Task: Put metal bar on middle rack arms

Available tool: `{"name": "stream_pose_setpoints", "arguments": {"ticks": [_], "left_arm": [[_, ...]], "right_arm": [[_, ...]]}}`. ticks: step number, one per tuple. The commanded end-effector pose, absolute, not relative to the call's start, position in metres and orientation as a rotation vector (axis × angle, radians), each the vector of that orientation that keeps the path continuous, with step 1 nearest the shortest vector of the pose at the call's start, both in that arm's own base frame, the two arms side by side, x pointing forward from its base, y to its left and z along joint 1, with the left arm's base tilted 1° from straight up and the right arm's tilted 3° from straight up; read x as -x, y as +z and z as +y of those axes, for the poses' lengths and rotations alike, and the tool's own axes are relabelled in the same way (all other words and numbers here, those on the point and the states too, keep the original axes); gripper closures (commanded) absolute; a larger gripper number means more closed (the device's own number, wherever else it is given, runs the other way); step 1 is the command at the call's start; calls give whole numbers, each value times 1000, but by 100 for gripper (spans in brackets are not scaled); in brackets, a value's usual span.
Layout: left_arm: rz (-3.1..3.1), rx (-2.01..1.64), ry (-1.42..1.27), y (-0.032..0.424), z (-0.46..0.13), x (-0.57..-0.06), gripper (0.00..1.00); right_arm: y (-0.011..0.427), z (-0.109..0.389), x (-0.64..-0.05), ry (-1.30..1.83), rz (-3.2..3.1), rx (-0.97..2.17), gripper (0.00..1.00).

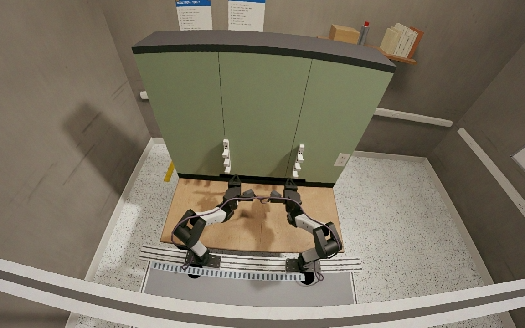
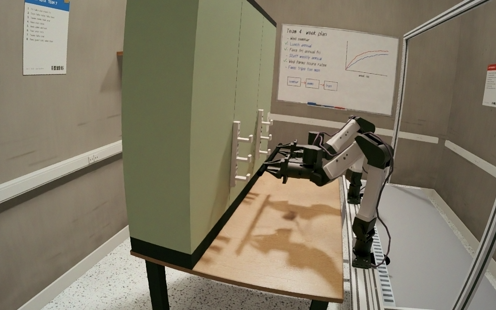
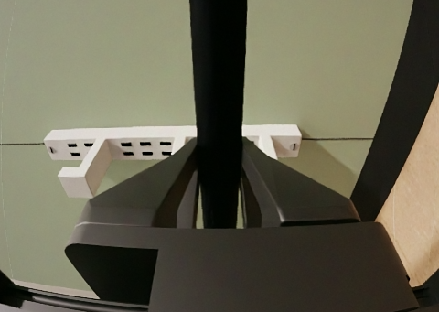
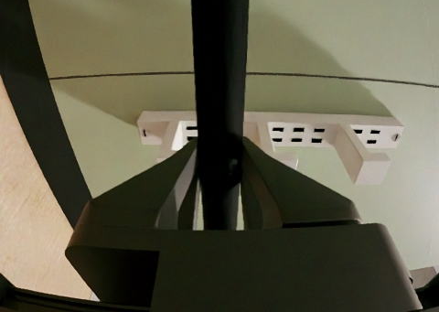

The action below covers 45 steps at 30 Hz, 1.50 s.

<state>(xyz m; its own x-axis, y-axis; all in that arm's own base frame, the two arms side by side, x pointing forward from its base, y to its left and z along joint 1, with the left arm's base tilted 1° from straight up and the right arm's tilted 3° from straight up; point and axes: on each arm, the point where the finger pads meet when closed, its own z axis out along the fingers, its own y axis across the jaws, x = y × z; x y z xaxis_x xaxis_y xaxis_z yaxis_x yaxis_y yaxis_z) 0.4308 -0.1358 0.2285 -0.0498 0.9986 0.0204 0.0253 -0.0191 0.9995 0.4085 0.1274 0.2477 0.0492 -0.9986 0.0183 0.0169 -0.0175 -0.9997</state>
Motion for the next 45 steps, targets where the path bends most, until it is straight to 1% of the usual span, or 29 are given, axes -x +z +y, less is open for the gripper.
{"name": "stream_pose_setpoints", "arguments": {"ticks": [1, 45], "left_arm": [[1245, -1202, 1260, 233, -135, -422, 100], [1245, -1202, 1260, 229, -138, -355, 100]], "right_arm": [[253, 129, -399, -1198, 1142, 1219, 100], [246, 125, -333, -1198, 1142, 1219, 100]]}}
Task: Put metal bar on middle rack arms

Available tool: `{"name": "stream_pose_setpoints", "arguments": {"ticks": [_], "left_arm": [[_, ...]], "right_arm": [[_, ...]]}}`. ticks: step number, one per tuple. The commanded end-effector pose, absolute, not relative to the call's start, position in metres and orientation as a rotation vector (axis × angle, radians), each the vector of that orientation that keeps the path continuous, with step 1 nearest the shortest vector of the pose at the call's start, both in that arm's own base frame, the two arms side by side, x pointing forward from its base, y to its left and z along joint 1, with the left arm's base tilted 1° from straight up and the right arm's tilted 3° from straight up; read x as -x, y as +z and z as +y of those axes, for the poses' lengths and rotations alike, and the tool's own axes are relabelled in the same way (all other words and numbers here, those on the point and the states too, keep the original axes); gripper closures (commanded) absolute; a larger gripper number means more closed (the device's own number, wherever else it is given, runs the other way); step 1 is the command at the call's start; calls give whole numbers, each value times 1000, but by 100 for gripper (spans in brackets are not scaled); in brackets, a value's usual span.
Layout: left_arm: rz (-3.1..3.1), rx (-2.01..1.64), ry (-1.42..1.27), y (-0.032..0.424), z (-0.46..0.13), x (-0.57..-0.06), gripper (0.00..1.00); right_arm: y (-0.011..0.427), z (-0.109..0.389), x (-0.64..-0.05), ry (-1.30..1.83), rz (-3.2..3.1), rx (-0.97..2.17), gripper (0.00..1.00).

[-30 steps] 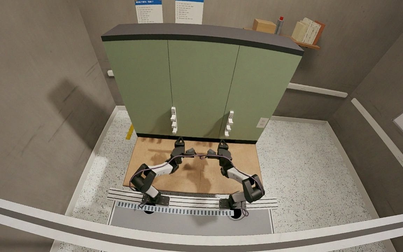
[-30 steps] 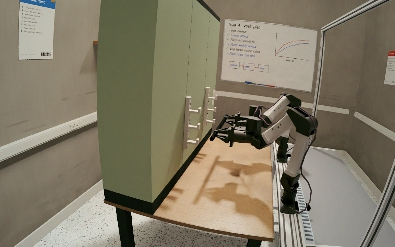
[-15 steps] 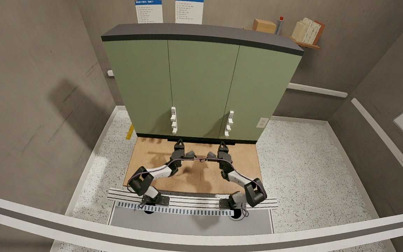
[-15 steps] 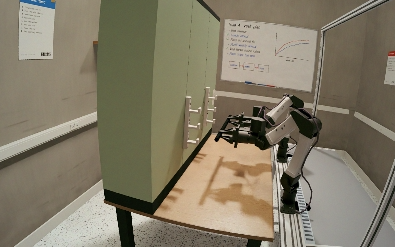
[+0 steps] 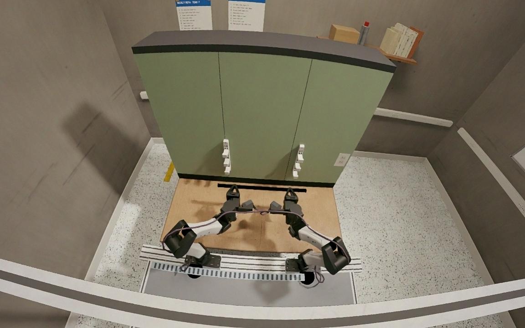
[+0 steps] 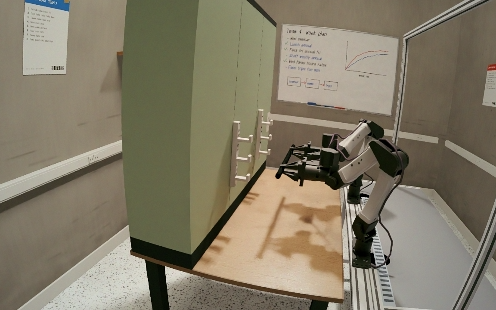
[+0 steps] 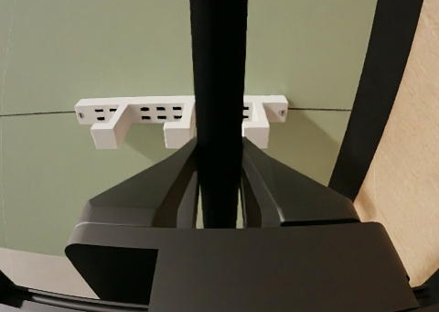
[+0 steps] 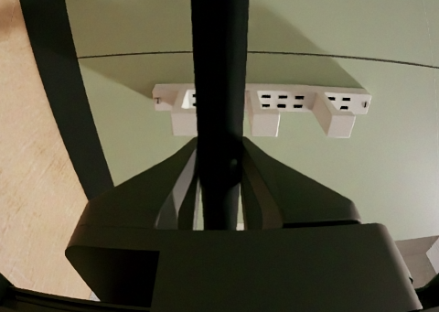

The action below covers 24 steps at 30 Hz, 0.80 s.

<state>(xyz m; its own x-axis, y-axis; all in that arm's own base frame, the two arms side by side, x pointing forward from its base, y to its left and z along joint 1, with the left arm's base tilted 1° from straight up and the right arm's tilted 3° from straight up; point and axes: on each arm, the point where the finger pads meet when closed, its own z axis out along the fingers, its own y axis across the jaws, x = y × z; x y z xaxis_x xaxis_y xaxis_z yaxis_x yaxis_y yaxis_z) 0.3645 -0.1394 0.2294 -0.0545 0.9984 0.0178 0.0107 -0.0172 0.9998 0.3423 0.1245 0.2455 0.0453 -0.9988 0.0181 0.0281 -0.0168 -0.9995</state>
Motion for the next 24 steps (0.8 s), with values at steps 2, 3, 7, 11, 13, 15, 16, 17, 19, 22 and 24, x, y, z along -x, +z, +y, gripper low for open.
{"name": "stream_pose_setpoints", "arguments": {"ticks": [2, 3, 7, 11, 13, 15, 16, 17, 19, 22, 24], "left_arm": [[1245, -1202, 1260, 229, -138, -352, 100], [1245, -1202, 1260, 229, -139, -350, 100], [1245, -1202, 1260, 229, -139, -347, 100], [1245, -1202, 1260, 229, -139, -340, 100], [1245, -1202, 1260, 228, -139, -337, 100], [1245, -1202, 1260, 228, -140, -334, 100], [1245, -1202, 1260, 228, -140, -332, 100], [1245, -1202, 1260, 228, -140, -330, 100], [1245, -1202, 1260, 228, -140, -327, 100], [1245, -1202, 1260, 228, -140, -324, 100], [1245, -1202, 1260, 228, -140, -322, 100]], "right_arm": [[245, 125, -329, -1198, 1142, 1219, 100], [245, 125, -328, -1198, 1142, 1219, 100], [245, 125, -324, -1198, 1142, 1219, 100], [244, 125, -318, -1198, 1142, 1219, 100], [244, 124, -314, -1198, 1142, 1219, 100], [243, 124, -311, -1198, 1142, 1219, 100], [243, 124, -309, -1198, 1142, 1219, 100], [243, 124, -308, -1198, 1142, 1219, 100], [243, 124, -305, -1198, 1142, 1219, 100], [242, 124, -301, -1198, 1142, 1219, 100], [242, 124, -300, -1198, 1142, 1219, 100]]}}
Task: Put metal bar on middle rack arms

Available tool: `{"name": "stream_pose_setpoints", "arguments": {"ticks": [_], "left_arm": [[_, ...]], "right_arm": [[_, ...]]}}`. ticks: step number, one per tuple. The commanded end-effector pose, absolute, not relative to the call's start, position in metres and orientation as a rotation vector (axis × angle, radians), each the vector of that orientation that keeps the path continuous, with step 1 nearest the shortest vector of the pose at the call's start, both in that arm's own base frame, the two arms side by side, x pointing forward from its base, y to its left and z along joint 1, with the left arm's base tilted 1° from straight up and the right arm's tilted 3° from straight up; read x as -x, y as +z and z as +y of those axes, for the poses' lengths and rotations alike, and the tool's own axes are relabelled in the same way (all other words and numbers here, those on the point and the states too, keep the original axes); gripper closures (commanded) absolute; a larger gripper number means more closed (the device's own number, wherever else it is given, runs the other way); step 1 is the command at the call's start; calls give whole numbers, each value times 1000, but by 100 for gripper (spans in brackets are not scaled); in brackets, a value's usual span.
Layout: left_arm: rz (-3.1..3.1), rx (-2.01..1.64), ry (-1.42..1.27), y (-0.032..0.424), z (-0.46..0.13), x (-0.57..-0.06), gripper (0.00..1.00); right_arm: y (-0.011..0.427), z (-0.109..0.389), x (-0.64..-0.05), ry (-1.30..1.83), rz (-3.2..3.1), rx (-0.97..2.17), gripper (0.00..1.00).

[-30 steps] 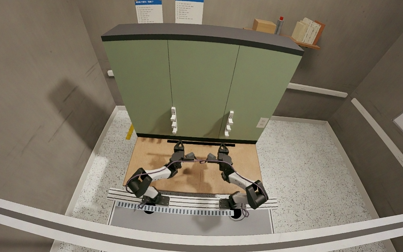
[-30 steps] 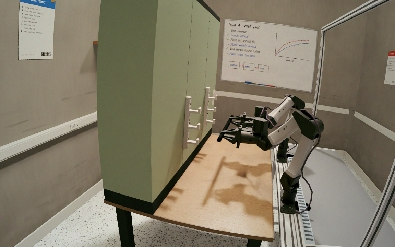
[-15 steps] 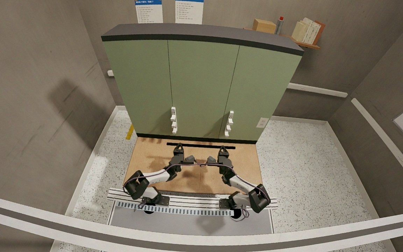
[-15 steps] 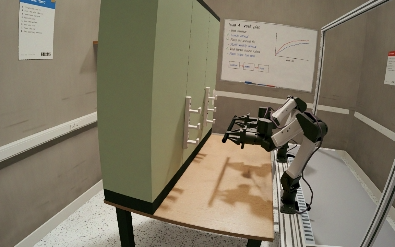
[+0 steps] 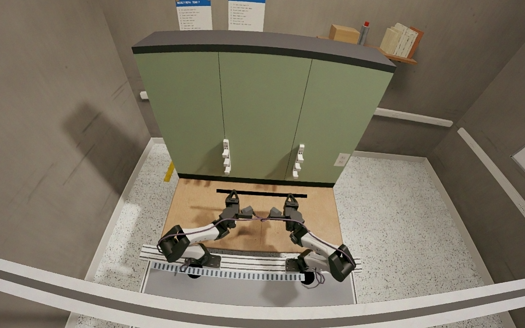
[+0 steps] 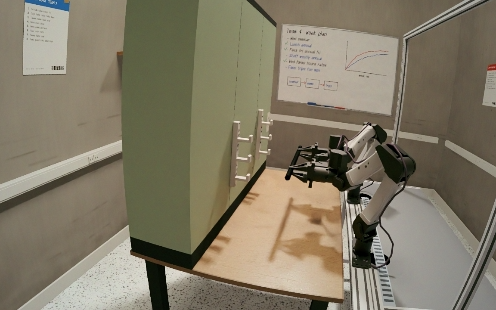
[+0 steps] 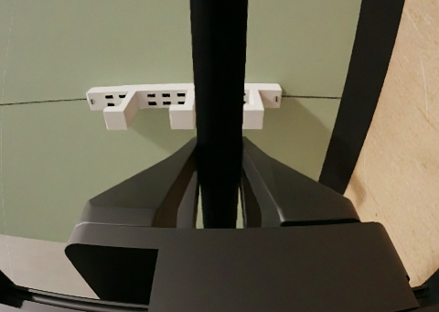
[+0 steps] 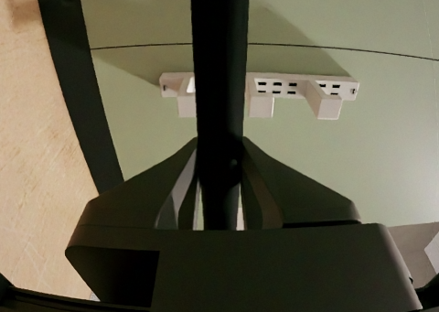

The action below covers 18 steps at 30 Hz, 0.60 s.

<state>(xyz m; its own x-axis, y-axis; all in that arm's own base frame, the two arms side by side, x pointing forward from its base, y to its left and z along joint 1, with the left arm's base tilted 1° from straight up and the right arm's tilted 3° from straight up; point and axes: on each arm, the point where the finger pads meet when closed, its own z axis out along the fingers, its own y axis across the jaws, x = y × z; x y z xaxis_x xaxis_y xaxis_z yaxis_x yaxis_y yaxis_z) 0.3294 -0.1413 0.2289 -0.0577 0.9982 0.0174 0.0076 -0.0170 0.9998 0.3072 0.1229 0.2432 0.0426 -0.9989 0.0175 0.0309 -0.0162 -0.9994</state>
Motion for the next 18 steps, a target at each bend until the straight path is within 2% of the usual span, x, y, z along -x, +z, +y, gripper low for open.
{"name": "stream_pose_setpoints", "arguments": {"ticks": [1, 18], "left_arm": [[1245, -1202, 1260, 227, -140, -320, 100], [1245, -1202, 1260, 227, -142, -295, 100]], "right_arm": [[242, 124, -298, -1198, 1142, 1219, 100], [240, 122, -273, -1198, 1142, 1219, 100]]}}
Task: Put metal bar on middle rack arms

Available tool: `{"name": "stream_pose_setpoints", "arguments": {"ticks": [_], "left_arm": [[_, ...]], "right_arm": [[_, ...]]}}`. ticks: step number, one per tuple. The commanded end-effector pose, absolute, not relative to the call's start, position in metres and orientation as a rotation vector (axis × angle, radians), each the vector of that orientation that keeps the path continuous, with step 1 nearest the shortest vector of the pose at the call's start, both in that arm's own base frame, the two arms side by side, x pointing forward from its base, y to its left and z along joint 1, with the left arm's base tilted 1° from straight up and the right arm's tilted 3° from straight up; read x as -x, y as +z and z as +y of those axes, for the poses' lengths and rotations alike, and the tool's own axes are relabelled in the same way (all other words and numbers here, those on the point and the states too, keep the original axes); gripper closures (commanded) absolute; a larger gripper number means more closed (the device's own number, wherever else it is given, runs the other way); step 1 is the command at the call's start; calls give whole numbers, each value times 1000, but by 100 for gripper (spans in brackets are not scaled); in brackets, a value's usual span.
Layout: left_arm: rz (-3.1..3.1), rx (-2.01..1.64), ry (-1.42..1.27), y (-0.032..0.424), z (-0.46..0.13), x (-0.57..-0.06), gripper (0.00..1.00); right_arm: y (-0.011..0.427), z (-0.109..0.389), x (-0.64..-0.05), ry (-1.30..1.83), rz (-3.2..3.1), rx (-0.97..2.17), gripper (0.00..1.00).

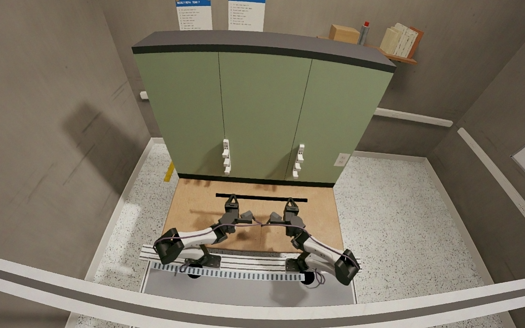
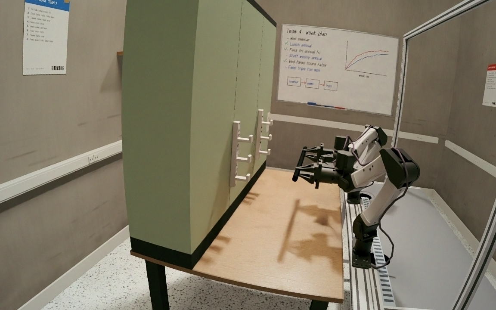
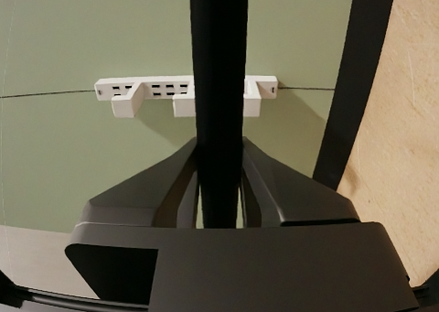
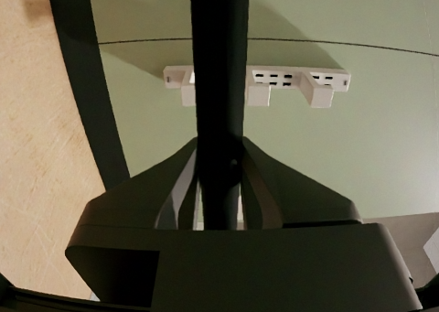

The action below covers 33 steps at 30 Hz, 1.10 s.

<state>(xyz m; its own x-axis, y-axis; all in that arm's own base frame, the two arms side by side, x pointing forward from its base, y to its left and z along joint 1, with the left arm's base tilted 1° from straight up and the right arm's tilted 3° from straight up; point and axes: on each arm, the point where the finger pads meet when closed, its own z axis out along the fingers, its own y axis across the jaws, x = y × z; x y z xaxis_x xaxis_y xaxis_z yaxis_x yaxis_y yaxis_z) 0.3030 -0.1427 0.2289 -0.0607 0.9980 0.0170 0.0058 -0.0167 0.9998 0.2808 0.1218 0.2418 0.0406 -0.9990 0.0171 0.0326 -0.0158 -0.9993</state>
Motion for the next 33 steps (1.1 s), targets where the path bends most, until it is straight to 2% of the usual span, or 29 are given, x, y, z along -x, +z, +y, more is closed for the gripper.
{"name": "stream_pose_setpoints", "arguments": {"ticks": [1, 33], "left_arm": [[1245, -1202, 1260, 226, -142, -294, 100], [1245, -1202, 1260, 226, -145, -249, 100]], "right_arm": [[240, 122, -271, -1198, 1142, 1219, 100], [237, 120, -226, -1198, 1142, 1219, 100]]}}
